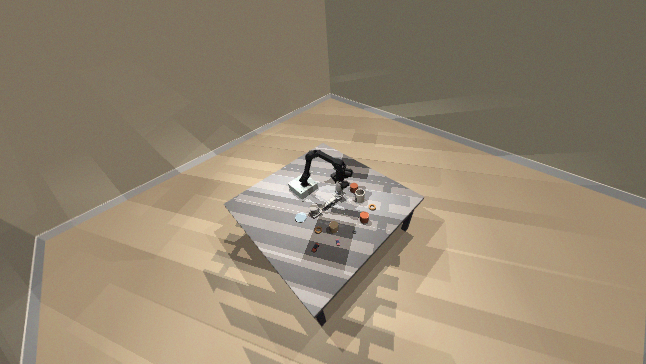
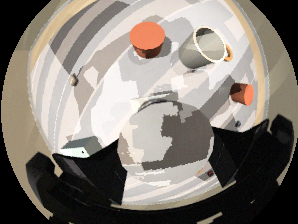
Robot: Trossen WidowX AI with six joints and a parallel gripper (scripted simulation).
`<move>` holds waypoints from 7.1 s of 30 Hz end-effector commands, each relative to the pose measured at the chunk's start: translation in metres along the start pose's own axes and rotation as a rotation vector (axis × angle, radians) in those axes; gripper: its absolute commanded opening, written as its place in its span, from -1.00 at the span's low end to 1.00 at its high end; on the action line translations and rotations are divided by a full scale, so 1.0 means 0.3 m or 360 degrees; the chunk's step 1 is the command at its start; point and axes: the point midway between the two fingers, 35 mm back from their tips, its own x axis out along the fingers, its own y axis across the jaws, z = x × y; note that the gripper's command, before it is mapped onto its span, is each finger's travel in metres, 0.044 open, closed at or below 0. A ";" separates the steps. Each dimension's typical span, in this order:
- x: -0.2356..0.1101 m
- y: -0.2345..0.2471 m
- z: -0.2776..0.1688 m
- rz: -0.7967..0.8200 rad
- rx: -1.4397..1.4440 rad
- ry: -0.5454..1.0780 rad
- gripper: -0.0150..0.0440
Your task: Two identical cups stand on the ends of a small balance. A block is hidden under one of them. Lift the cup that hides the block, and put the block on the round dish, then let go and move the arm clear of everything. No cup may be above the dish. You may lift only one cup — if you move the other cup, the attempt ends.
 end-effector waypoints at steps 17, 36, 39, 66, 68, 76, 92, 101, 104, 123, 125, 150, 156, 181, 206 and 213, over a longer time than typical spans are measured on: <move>-0.097 0.011 -0.005 -0.0014 -0.0006 -0.0013 -0.49; -0.073 0.011 -0.007 0.0000 0.0000 0.0000 -0.49; -0.073 0.011 -0.007 0.0000 0.0000 0.0000 -0.49; -0.073 0.011 -0.007 0.0000 0.0000 0.0000 -0.49; -0.073 0.011 -0.007 0.0000 0.0000 0.0000 -0.49; -0.029 0.050 0.045 0.0000 -0.0001 -0.0003 -0.49; 0.167 0.281 0.231 0.0002 -0.0004 -0.0021 -0.49; 0.235 0.376 0.270 0.0005 -0.0005 -0.0028 -0.49; 0.265 0.375 0.272 0.0005 -0.0005 -0.0028 -0.49; 0.403 0.377 0.272 0.0006 -0.0005 -0.0027 -0.49; 0.414 0.377 0.272 0.0006 -0.0005 -0.0027 -0.49; 0.231 0.376 0.270 0.0005 -0.0005 -0.0028 1.00; 0.221 0.359 0.273 -0.0017 -0.0002 -0.0051 0.73; 0.139 0.193 0.217 -0.0067 0.1113 -0.0160 0.39; 0.095 0.095 0.121 -0.0027 0.2473 -0.0171 0.39; 0.088 0.082 0.096 -0.0020 0.2831 -0.0155 0.39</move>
